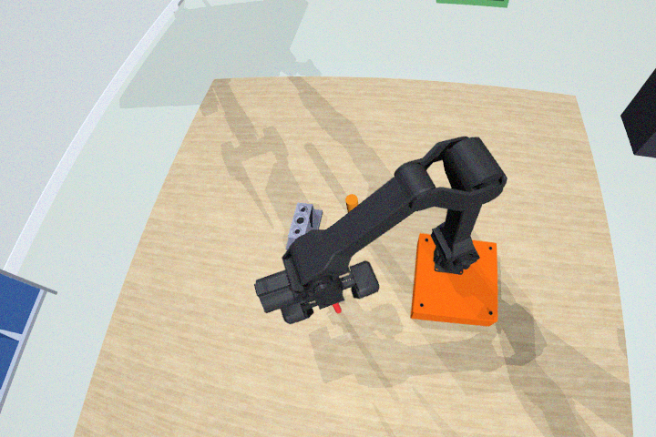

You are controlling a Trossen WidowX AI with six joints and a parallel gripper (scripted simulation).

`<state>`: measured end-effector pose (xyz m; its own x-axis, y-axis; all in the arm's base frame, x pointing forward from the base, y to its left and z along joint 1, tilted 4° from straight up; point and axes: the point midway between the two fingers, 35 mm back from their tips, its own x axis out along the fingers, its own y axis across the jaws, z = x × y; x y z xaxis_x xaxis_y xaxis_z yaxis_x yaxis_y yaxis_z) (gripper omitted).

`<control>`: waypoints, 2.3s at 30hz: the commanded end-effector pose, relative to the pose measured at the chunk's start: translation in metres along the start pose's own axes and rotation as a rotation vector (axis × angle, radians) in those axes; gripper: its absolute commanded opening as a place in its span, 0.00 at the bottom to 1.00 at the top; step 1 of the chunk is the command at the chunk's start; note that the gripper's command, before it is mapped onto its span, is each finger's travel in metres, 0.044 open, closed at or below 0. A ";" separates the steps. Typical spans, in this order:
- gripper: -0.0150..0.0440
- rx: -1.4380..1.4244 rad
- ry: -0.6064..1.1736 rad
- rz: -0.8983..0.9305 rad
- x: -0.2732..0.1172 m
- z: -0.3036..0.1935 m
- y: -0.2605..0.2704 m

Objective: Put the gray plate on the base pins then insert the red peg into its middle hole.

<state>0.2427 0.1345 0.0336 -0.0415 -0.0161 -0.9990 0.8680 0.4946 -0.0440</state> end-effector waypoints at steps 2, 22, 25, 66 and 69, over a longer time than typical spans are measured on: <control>1.00 0.004 0.004 -0.010 0.011 -0.001 -0.001; 0.91 0.004 0.004 -0.010 0.038 -0.001 -0.003; 0.78 0.004 0.004 -0.010 0.038 -0.001 -0.003; 0.25 0.004 0.004 -0.009 -0.021 0.000 0.004; 0.25 0.004 0.004 -0.009 -0.031 0.000 0.005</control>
<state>0.2457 0.1360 0.0505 -0.0643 -0.0286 -0.9975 0.8678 0.4919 -0.0700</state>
